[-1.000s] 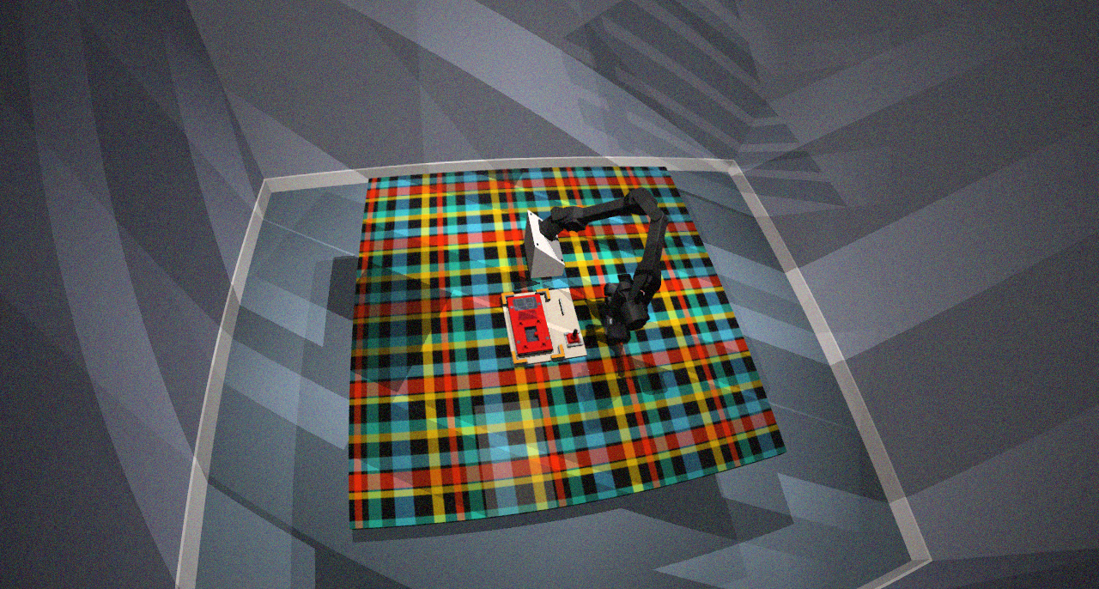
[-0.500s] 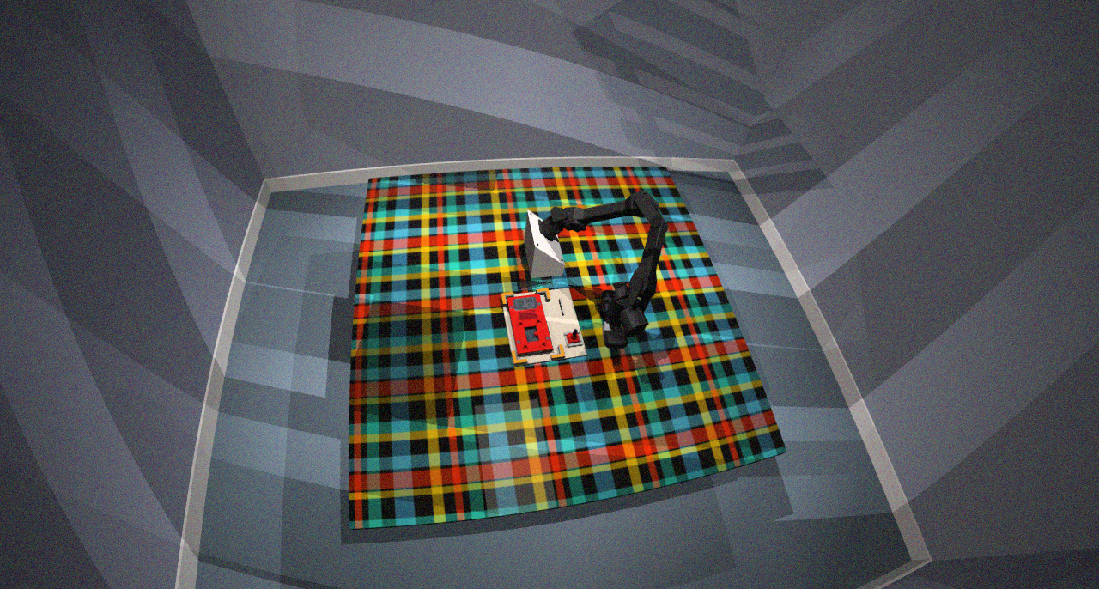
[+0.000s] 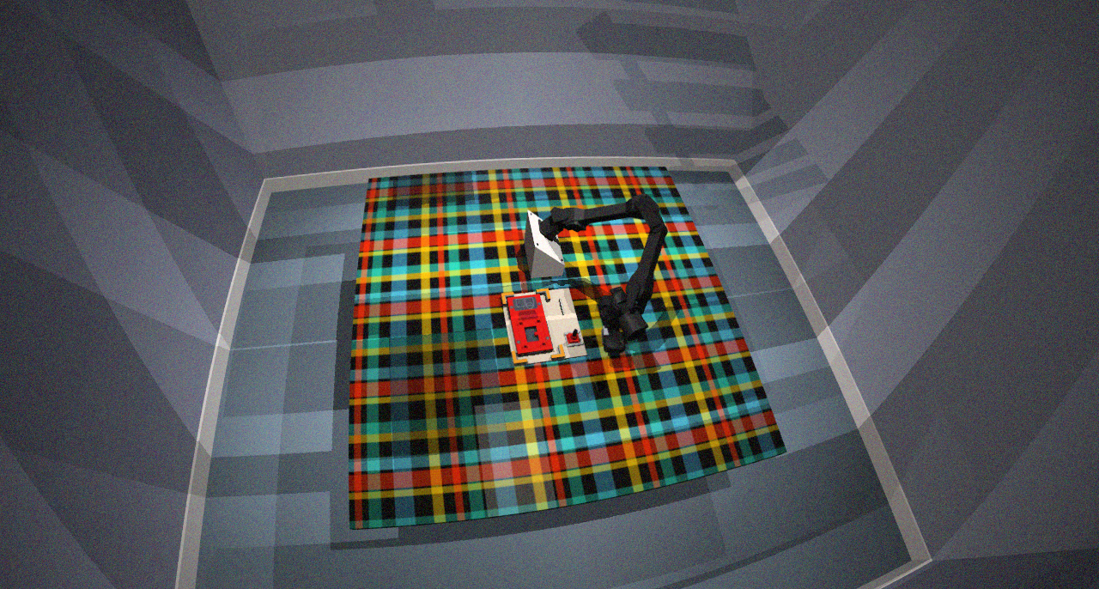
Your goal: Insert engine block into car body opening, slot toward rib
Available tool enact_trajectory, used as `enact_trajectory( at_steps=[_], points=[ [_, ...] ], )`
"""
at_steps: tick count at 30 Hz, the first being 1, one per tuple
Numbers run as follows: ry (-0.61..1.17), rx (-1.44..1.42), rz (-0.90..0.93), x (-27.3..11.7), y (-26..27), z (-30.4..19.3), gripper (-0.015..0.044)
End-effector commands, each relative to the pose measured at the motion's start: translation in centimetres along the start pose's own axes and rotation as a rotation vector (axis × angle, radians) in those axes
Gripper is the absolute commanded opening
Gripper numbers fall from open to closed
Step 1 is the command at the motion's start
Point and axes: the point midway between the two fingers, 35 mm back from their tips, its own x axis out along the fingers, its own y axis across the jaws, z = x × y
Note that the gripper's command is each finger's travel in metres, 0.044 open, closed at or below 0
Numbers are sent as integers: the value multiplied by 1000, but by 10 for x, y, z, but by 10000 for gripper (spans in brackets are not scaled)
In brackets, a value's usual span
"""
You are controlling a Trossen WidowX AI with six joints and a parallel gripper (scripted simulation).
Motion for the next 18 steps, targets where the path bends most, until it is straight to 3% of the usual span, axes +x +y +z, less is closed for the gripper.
enact_trajectory(
  at_steps=[1,2,18],
  points=[
    [7,2,13,7,3,0,0],
    [7,2,13,7,3,0,0],
    [0,2,1,0,0,0,420]
  ],
)
